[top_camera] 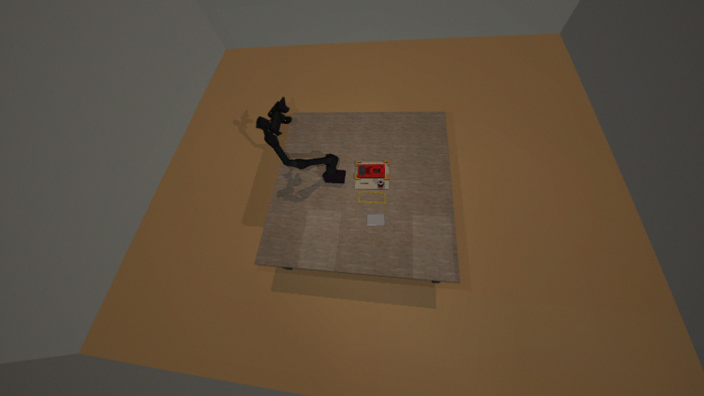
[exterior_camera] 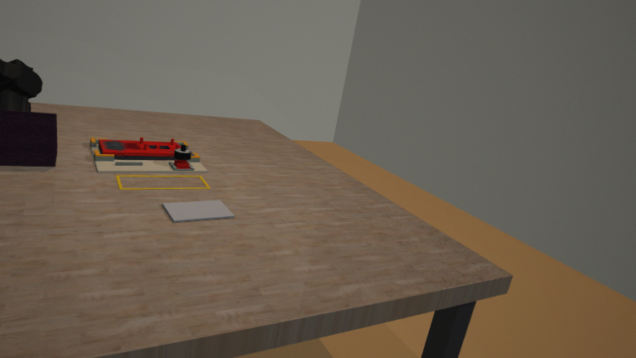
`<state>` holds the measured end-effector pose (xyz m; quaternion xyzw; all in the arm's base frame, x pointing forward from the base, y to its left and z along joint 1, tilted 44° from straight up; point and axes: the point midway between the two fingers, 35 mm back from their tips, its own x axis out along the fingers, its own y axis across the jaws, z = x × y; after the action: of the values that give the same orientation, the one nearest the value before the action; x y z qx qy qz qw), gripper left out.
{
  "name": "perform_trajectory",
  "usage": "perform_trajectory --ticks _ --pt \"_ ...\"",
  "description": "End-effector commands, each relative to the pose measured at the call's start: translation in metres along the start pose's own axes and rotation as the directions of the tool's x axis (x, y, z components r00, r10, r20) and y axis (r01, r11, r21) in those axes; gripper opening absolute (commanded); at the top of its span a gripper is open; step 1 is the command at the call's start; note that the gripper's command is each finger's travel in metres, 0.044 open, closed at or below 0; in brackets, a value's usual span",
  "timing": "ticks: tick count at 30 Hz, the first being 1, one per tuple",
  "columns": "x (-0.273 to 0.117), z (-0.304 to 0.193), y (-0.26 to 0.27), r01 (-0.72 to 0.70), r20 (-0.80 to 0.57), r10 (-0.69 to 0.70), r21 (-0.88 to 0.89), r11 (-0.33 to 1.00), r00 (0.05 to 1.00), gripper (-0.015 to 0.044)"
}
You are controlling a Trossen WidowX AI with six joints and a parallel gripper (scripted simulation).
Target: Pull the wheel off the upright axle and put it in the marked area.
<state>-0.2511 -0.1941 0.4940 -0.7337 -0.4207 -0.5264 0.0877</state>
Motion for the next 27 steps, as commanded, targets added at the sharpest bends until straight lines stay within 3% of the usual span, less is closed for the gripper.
perform_trajectory --ticks 1,4,13,20,27 --pt "0.002 0.001 0.001 -0.003 0.006 0.003 -0.002 1.0 1.0 0.0374" --pt "0.026 0.022 0.012 -0.027 0.084 0.031 -0.046 0.999 0.996 0.03" --pt "0.116 0.104 0.011 0.079 0.366 0.028 -0.273 0.959 0.93 0.03" --pt "0.162 0.165 0.014 0.218 0.529 0.036 -0.41 0.886 0.848 0.03" --pt "0.208 0.257 0.036 0.422 0.714 0.102 -0.516 0.745 0.693 0.03"
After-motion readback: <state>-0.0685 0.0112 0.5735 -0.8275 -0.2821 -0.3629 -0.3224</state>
